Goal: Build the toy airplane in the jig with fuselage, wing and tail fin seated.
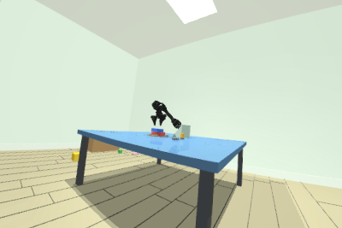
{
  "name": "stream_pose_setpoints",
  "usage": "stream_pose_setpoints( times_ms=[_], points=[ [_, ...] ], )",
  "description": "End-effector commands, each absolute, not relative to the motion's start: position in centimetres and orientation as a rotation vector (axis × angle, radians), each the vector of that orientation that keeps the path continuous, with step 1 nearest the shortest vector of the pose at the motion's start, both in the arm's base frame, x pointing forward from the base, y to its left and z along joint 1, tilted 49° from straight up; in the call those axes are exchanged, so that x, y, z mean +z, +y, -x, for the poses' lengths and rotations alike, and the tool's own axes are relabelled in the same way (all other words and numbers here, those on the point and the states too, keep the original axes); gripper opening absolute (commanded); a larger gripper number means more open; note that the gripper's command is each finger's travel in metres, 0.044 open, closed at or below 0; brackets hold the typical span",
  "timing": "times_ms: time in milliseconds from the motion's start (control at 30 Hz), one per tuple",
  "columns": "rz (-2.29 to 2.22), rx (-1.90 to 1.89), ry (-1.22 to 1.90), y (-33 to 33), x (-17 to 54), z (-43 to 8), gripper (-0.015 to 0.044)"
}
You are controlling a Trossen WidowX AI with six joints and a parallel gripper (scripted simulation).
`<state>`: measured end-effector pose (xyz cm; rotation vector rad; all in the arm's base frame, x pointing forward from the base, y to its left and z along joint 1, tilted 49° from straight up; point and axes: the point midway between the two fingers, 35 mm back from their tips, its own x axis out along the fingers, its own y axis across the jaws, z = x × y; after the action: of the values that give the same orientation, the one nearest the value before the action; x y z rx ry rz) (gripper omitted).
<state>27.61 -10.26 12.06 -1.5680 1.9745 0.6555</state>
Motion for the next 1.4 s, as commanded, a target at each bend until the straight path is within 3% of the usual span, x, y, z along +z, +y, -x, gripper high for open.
stream_pose_setpoints(
  times_ms=[0,233,767,1167,1367],
  points=[
    [1.581,0.656,1.971,-7.3,14.6,-28.2,0.0440],
    [1.546,0.591,1.973,-7.3,14.8,-28.6,0.0440],
    [0.585,-0.738,1.629,-7.3,14.9,-28.6,0.0440],
    [0.573,-0.747,1.622,-7.1,14.7,-28.6,0.0440],
    [0.553,-0.704,1.621,0.1,8.1,-29.1,0.0440]
  ],
)
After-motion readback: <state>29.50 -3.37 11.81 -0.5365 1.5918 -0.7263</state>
